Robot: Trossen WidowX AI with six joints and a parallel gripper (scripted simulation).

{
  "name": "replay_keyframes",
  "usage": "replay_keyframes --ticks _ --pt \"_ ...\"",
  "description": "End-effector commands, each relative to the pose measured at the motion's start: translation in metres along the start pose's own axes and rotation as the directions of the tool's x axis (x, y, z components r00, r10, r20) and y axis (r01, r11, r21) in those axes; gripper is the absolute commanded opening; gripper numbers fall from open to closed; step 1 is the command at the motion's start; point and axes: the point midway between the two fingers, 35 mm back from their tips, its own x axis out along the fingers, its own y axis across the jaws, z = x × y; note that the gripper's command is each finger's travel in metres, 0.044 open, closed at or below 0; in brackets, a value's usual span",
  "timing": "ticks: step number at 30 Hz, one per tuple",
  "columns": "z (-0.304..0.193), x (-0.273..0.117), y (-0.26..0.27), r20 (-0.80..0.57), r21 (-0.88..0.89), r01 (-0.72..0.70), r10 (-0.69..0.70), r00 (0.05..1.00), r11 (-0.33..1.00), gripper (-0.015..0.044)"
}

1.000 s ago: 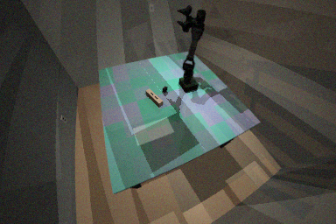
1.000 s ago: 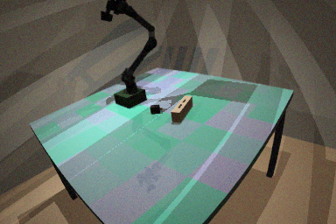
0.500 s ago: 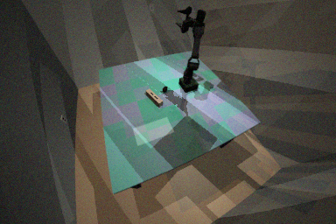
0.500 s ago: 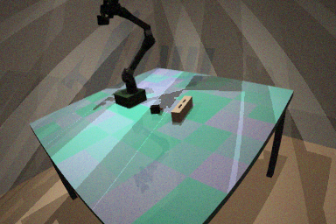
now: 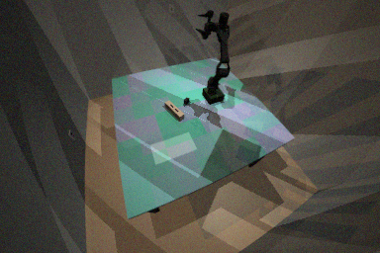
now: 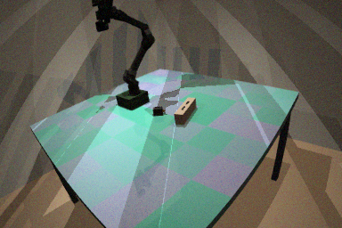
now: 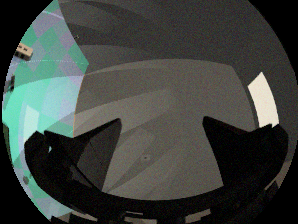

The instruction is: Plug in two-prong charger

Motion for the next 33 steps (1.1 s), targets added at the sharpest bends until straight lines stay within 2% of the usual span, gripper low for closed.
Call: replay_keyframes --ticks 1,18,33 --pt "-0.008 0.010 0.012 0.015 0.060 -0.024 0.023 1.000 0.998 0.0440" --pt "-0.013 0.049 0.058 0.089 0.269 -0.144 0.125 0.988 0.952 0.0440" --pt "-0.002 0.084 0.111 0.165 0.418 -0.299 0.253 0.953 0.858 0.0440"
